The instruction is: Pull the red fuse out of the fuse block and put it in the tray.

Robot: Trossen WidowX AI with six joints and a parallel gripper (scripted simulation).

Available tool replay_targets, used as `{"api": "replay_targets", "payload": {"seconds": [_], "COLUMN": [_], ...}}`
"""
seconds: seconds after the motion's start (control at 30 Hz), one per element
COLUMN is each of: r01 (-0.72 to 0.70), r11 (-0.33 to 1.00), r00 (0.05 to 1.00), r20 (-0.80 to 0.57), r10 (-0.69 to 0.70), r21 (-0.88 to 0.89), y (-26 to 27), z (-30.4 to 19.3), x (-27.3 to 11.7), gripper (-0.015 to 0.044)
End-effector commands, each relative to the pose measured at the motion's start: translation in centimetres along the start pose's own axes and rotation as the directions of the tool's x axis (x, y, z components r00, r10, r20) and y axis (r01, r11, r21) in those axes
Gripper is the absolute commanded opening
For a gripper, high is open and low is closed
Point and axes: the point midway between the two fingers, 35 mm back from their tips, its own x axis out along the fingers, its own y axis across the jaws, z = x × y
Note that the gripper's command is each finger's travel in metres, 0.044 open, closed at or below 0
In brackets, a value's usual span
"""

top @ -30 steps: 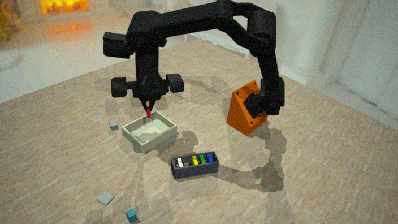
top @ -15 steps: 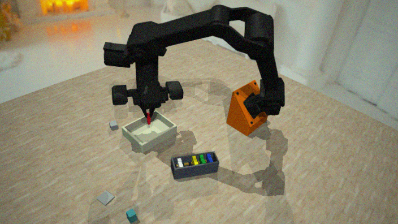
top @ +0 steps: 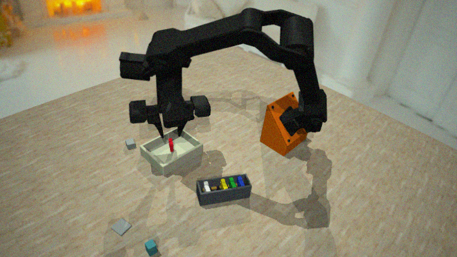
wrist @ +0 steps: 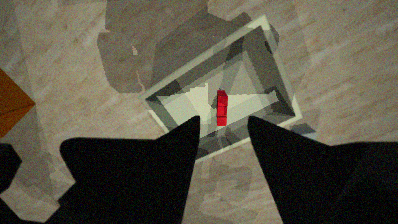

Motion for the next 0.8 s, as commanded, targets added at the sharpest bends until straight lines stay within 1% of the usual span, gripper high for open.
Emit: {"api": "replay_targets", "payload": {"seconds": [0.0, 0.07, 0.17, 0.2, 0.77], "r01": [0.0, 0.0, -0.001, -0.001, -0.003], "r11": [1.0, 1.0, 1.0, 1.0, 1.0], "r00": [1.0, 1.0, 1.0, 1.0, 1.0], "r20": [0.0, 0.0, 0.003, 0.004, 0.008], "r10": [0.0, 0.0, 0.001, 0.001, 0.003], "r21": [-0.001, -0.001, 0.006, 0.007, 0.012], "y": [0.0, 0.0, 0.1, 0.1, 0.2], "z": [0.0, 0.0, 0.0, 0.0, 0.0], "x": [0.0, -0.3, -3.4, -3.7, -3.5], "gripper": [0.0289, 0.033, 0.033, 0.033, 0.033]}}
